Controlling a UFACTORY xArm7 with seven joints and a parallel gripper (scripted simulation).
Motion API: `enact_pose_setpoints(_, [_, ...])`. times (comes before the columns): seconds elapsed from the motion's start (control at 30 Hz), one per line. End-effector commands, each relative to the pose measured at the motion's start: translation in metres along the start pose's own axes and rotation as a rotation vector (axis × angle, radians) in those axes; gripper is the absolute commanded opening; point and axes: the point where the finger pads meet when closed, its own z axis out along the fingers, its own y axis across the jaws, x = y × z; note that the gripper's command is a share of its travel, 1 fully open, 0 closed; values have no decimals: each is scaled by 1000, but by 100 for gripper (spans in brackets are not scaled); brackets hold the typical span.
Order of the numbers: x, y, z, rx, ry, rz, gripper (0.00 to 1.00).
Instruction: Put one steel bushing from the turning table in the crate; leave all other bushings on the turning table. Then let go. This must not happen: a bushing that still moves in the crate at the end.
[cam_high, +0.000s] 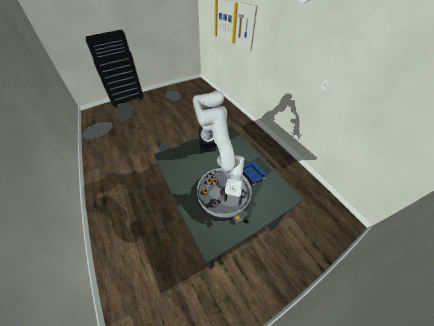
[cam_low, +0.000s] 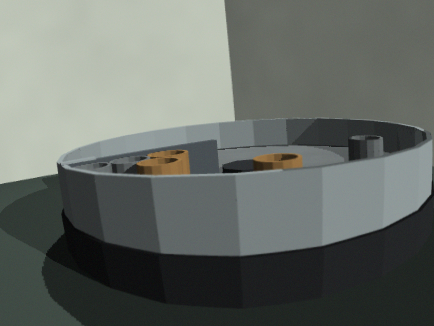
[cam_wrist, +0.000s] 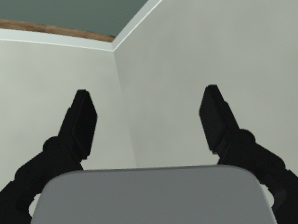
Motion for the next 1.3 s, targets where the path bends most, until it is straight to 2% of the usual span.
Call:
enact_pose_setpoints(0.0, [28,16,-14,-53,34,-82,100])
enact_pose_setpoints(0.03, [28,16,-14,-53,34,-82,100])
enact_pose_setpoints(0.07, [40,21,-20,-71,51,-116,100])
enact_pose_setpoints(0.37, [40,21,-20,-71,51,-116,100])
enact_pose_setpoints(0.4, [72,29,-34,-112,97,-202,100])
enact_pose_setpoints(0.43, [79,30,-37,-121,109,-223,100])
enact_pose_setpoints(0.63, [102,32,-47,-144,145,-283,100])
enact_pose_setpoints(1.2, [102,32,-47,-144,145,-283,100])
enact_pose_setpoints(1.23, [132,31,-61,-169,193,-360,100])
enact_pose_setpoints(1.27, [144,30,-67,-178,216,-394,100])
